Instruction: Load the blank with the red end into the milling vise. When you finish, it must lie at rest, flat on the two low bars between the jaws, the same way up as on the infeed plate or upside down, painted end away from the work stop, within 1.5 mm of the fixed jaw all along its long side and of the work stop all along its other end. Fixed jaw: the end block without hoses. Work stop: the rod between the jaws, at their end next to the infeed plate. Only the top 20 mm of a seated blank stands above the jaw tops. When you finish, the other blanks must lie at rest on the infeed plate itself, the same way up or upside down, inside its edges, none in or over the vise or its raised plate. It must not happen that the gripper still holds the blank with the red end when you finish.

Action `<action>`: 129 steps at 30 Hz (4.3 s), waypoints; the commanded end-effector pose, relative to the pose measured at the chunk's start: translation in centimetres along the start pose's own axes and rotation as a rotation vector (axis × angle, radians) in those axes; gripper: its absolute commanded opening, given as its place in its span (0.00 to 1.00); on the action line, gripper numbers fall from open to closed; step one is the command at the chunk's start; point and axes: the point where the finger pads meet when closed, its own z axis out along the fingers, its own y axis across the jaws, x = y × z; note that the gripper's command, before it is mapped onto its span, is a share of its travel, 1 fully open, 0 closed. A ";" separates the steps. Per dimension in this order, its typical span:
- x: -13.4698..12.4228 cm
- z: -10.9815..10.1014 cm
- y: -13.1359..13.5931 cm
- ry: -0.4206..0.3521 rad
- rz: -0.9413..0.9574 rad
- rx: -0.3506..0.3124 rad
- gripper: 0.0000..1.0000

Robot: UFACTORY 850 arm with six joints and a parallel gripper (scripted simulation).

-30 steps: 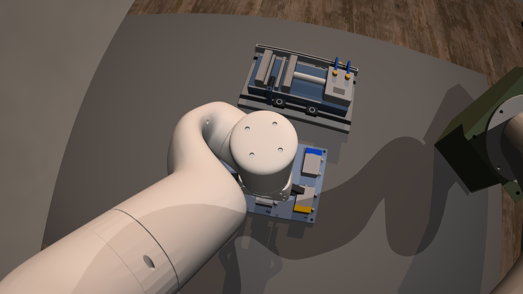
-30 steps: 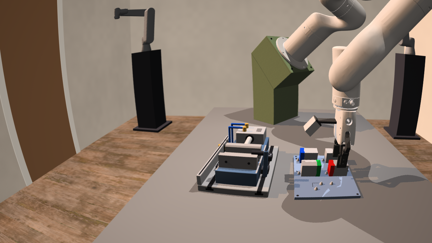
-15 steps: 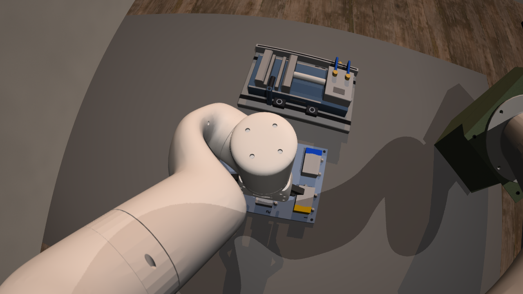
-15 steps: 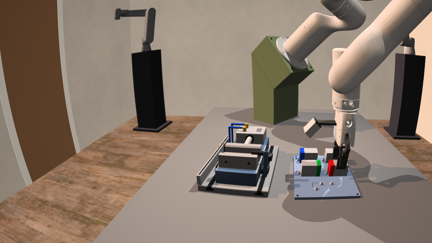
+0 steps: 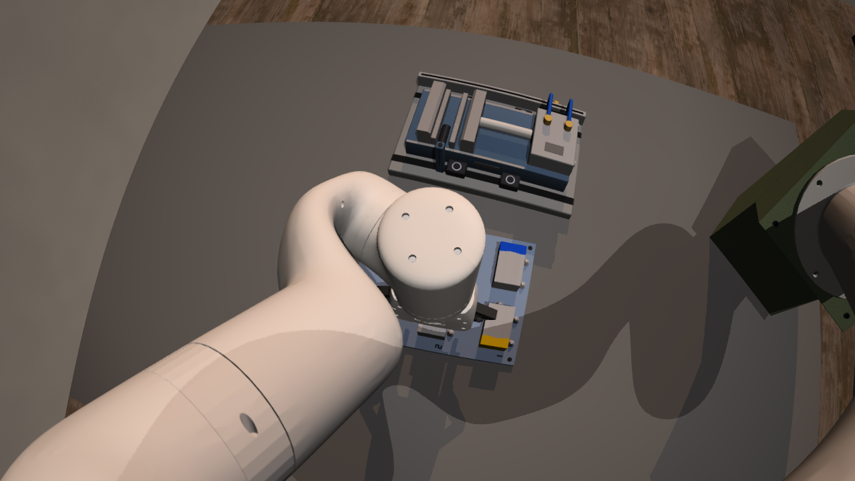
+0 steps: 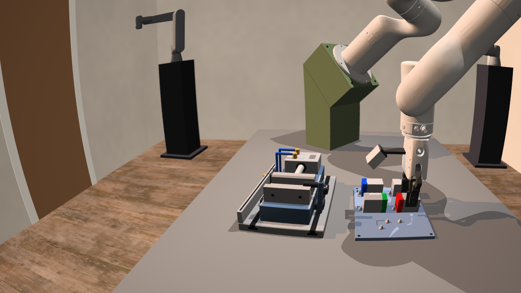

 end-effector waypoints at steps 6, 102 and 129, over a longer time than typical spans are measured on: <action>0.0 0.1 -0.1 0.000 0.000 0.001 0.73; 0.0 0.2 -0.1 0.000 0.000 0.001 0.00; 0.0 -1.6 -0.1 0.000 0.000 0.001 0.00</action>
